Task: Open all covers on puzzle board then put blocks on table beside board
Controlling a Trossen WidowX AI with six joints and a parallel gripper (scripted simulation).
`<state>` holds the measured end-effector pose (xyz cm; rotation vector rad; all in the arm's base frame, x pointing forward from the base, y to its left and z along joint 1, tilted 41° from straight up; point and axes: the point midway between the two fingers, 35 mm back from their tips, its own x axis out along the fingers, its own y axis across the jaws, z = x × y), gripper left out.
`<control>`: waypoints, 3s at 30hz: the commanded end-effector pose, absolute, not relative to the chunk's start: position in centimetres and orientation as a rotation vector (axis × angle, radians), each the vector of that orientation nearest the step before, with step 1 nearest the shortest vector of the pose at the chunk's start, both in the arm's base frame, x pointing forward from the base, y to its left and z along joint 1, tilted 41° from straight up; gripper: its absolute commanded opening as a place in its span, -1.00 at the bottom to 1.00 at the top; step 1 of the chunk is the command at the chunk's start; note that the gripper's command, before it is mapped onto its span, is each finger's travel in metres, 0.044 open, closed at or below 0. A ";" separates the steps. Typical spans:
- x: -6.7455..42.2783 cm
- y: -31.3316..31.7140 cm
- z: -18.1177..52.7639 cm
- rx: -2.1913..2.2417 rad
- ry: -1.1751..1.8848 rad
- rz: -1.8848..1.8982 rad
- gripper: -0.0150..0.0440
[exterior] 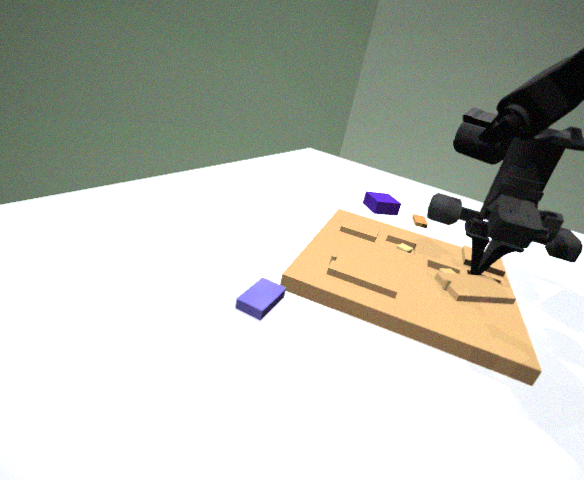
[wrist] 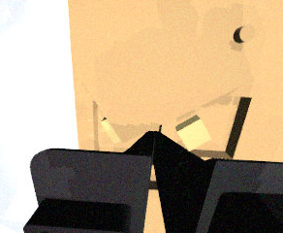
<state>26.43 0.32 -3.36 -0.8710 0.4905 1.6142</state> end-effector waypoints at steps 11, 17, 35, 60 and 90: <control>24.9 0.7 -3.0 -0.875 0.492 1.618 -0.49; 24.2 0.9 -2.8 -0.874 0.492 1.618 -0.49; 22.7 1.9 -1.9 -0.873 0.492 1.619 -0.49; 22.7 0.2 0.2 -0.875 0.495 1.618 -0.49; 27.1 1.4 4.4 -0.502 0.865 1.394 -0.49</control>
